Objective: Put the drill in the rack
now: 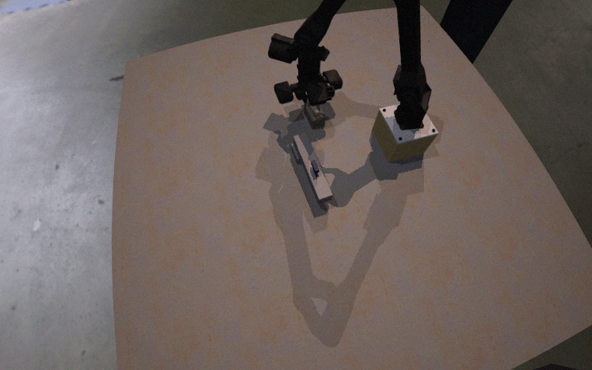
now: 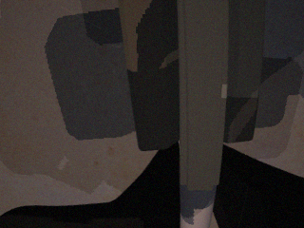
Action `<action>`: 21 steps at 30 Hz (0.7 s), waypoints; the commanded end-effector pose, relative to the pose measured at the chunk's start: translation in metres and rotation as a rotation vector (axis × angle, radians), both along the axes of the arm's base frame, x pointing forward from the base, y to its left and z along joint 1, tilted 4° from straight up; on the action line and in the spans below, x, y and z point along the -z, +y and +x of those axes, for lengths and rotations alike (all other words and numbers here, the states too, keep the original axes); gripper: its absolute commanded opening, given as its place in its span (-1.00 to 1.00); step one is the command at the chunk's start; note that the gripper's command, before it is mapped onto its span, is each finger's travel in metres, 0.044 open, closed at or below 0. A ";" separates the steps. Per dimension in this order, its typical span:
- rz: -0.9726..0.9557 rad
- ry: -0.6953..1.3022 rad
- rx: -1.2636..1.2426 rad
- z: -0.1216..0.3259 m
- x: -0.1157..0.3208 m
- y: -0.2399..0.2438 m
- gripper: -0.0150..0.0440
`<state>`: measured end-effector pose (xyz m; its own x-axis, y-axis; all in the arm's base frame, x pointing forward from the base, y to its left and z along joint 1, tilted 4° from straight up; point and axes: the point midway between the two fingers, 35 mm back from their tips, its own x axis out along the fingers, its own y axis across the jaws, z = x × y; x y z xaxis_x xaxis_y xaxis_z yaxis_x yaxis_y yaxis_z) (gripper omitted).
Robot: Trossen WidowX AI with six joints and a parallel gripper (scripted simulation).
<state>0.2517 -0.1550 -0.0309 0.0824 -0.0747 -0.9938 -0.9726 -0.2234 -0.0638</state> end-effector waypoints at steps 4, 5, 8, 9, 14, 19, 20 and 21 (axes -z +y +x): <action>0.000 0.000 0.000 0.000 0.000 0.000 -0.05; 0.000 0.000 0.000 0.000 0.000 0.000 0.04; 0.000 0.000 0.000 0.000 0.000 0.000 0.31; 0.000 0.000 0.000 0.000 0.000 0.000 0.40; 0.000 0.000 0.000 0.000 0.000 0.000 0.84; 0.018 0.006 -0.008 -0.003 -0.020 0.002 1.00; 0.020 0.006 -0.009 -0.004 -0.024 0.002 1.00; 0.020 0.006 -0.009 -0.005 -0.027 0.003 1.00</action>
